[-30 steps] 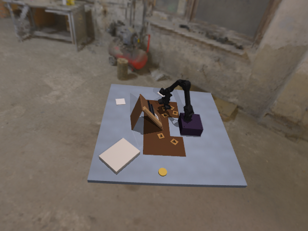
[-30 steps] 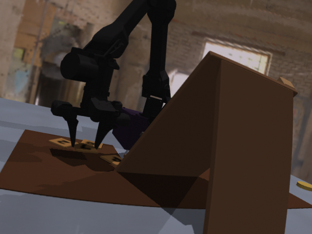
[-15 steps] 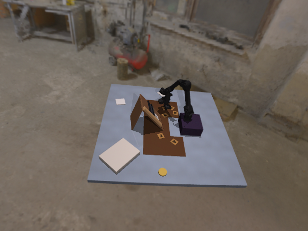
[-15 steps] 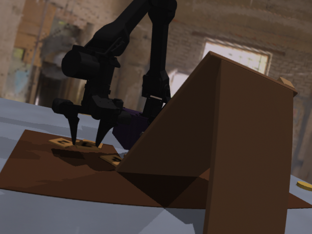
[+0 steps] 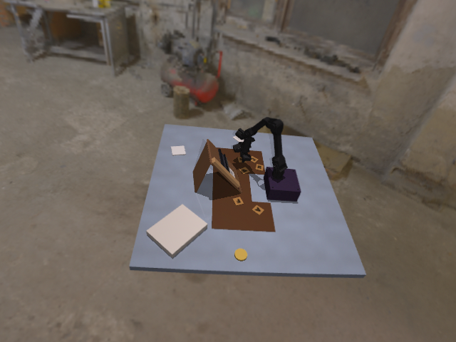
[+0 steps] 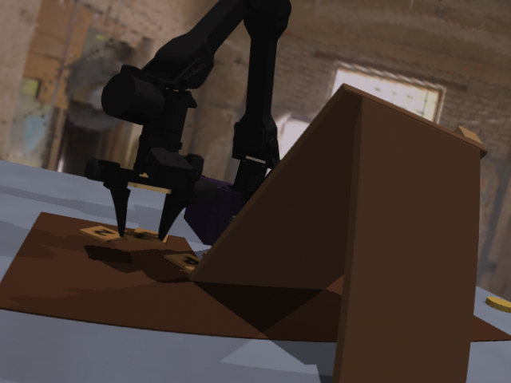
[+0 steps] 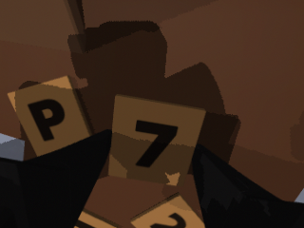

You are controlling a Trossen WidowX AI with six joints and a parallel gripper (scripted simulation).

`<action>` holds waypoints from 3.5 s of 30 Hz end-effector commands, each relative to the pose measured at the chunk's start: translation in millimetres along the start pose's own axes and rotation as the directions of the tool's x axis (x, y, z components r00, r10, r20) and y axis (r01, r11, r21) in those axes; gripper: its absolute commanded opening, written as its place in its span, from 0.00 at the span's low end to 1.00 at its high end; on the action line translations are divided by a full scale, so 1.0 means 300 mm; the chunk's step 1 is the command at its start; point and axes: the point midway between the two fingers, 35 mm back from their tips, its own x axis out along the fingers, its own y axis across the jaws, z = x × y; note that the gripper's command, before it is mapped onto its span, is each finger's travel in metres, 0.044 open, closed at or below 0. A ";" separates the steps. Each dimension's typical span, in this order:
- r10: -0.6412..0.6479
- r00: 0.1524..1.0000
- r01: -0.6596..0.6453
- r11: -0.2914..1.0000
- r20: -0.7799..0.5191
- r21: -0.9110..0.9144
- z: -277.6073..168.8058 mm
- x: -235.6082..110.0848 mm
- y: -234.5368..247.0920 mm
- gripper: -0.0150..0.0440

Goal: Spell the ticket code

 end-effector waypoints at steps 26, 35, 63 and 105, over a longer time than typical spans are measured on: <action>-0.008 0.707 0.001 1.000 0.707 0.010 0.546 -0.350 -0.108 0.25; -0.008 0.707 0.001 1.000 0.707 0.010 0.544 -0.349 -0.108 0.25; -0.008 0.707 0.001 1.000 0.707 0.010 0.545 -0.349 -0.108 0.25; -0.008 0.707 0.001 1.000 0.707 0.010 0.545 -0.349 -0.108 0.25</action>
